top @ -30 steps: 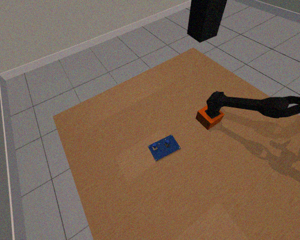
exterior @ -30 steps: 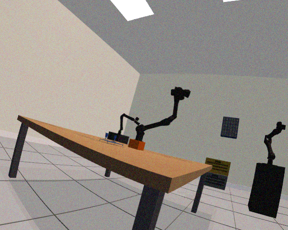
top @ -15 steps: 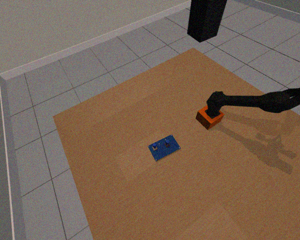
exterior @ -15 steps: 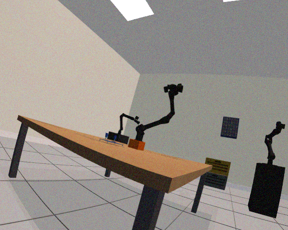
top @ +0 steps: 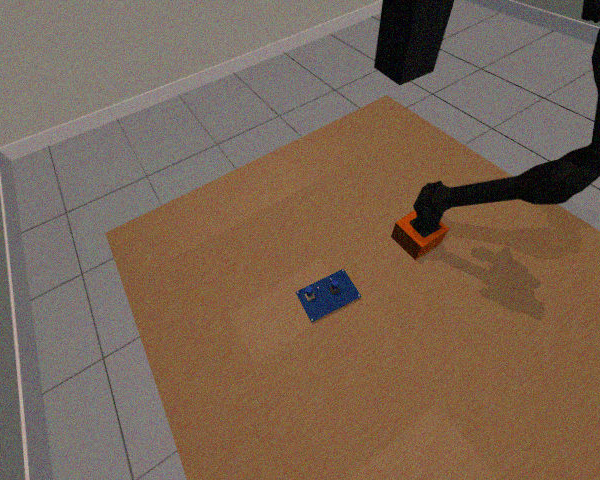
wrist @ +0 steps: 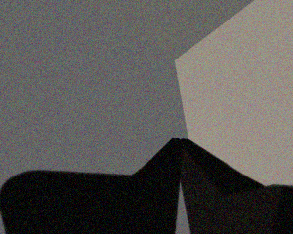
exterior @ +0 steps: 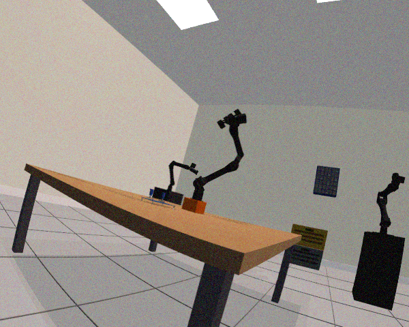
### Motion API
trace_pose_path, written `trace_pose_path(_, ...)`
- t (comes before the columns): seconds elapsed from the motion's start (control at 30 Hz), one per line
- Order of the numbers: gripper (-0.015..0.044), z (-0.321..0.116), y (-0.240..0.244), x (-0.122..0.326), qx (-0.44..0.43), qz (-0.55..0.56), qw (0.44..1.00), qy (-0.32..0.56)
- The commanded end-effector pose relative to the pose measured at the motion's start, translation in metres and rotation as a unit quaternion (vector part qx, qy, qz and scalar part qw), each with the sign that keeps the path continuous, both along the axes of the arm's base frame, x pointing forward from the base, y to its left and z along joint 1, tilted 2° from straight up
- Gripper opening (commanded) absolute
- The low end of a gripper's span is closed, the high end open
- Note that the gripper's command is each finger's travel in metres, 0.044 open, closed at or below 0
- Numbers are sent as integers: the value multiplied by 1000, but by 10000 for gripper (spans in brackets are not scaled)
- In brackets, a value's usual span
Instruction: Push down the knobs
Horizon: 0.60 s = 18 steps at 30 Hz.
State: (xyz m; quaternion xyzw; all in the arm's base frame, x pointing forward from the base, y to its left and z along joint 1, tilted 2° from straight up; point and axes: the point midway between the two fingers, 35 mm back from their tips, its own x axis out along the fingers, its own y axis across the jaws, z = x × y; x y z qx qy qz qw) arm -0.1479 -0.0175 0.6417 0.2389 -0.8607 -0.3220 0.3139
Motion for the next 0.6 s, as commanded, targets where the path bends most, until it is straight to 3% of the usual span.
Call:
trace_pose_path(0.0,0,2,-33,21,41,21,998,51)
trace_pose_path(0.57,0,-15,-139,127,157,133,947,247)
